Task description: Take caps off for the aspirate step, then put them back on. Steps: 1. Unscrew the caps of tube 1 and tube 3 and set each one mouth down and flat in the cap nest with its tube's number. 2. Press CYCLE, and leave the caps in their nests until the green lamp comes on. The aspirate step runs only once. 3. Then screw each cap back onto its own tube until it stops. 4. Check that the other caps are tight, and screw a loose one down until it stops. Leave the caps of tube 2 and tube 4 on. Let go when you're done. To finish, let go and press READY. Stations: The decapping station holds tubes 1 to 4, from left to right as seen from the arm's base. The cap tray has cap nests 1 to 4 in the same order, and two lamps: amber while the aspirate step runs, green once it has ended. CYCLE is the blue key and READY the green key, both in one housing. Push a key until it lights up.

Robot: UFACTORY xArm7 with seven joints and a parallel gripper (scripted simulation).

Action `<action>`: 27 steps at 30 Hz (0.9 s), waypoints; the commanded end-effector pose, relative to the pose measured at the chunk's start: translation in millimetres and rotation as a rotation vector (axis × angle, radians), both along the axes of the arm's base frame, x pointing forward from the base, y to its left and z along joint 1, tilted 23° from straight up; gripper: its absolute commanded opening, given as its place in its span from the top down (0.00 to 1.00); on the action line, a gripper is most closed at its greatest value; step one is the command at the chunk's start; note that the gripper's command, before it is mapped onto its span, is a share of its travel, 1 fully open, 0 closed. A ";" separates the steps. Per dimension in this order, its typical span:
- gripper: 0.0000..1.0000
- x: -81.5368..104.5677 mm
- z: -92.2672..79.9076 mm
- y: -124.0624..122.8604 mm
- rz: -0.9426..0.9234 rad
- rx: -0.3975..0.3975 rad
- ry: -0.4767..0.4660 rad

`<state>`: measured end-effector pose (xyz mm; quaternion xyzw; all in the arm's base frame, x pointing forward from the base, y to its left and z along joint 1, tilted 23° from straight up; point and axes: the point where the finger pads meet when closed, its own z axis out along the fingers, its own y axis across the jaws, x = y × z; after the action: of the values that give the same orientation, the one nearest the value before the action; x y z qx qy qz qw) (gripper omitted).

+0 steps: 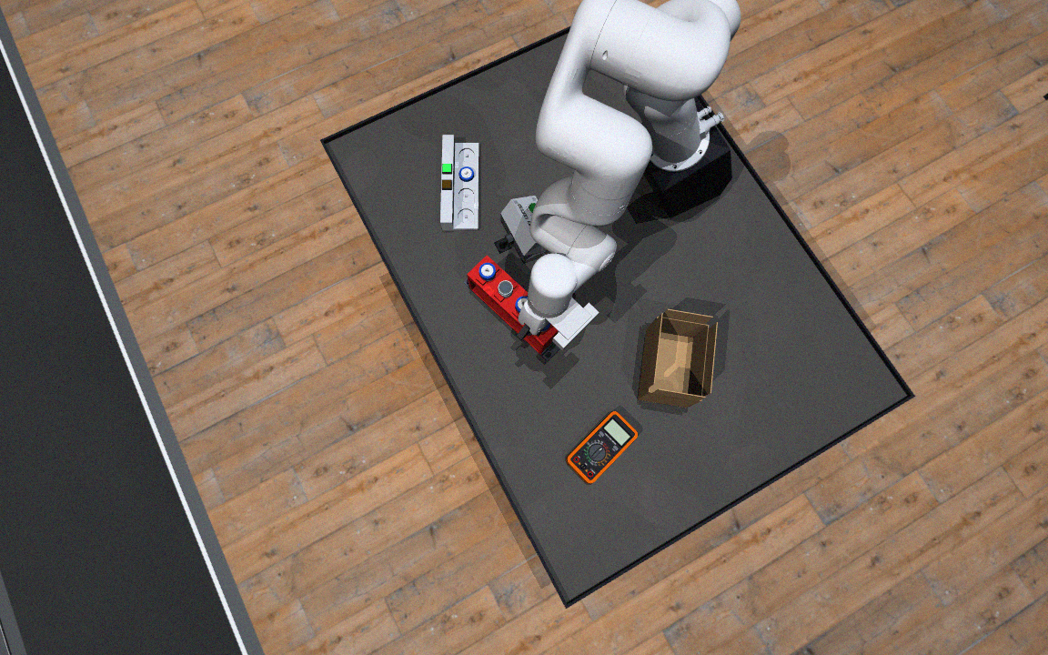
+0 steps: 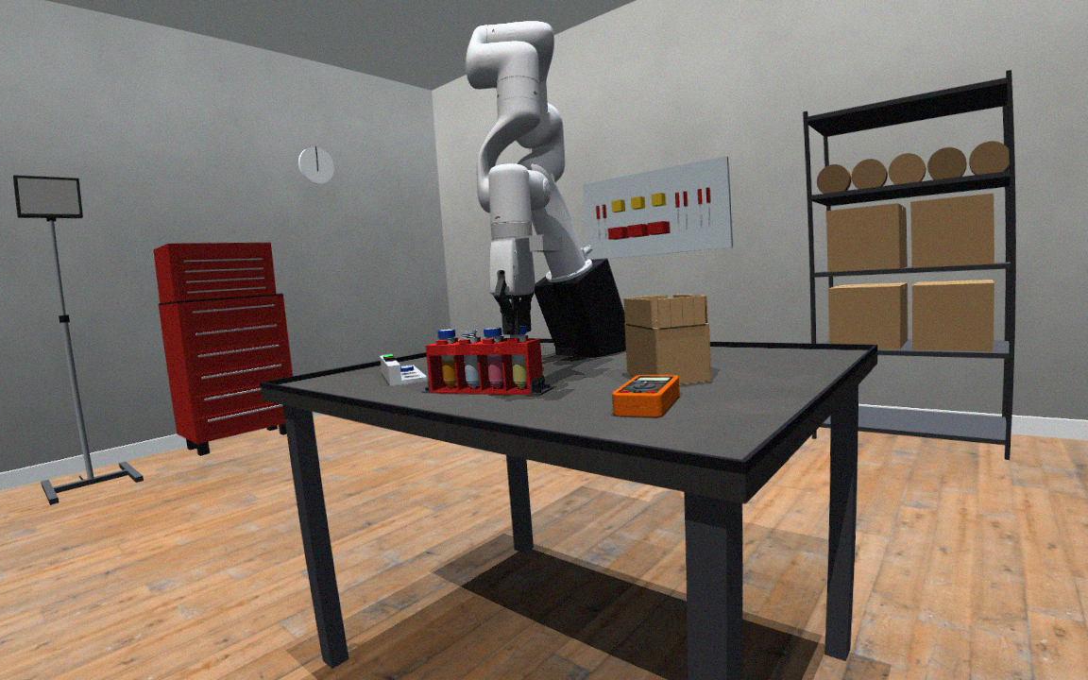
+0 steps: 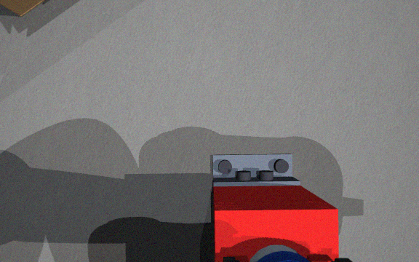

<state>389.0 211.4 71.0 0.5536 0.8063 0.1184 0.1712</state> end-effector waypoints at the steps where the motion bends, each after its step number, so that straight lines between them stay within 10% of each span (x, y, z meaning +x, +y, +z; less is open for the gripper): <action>1: 0.54 0.9 0.9 0.7 0.262 -0.097 0.006; 11: 0.54 0.9 0.9 0.6 0.746 -0.309 0.001; 17: 0.54 0.9 0.9 0.7 0.746 -0.309 0.001; 18: 1.00 0.9 0.9 0.7 0.746 -0.309 0.001; 27: 1.00 0.9 0.9 0.7 0.746 -0.309 0.001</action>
<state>389.8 211.4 71.6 0.1915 0.9602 0.0490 0.1971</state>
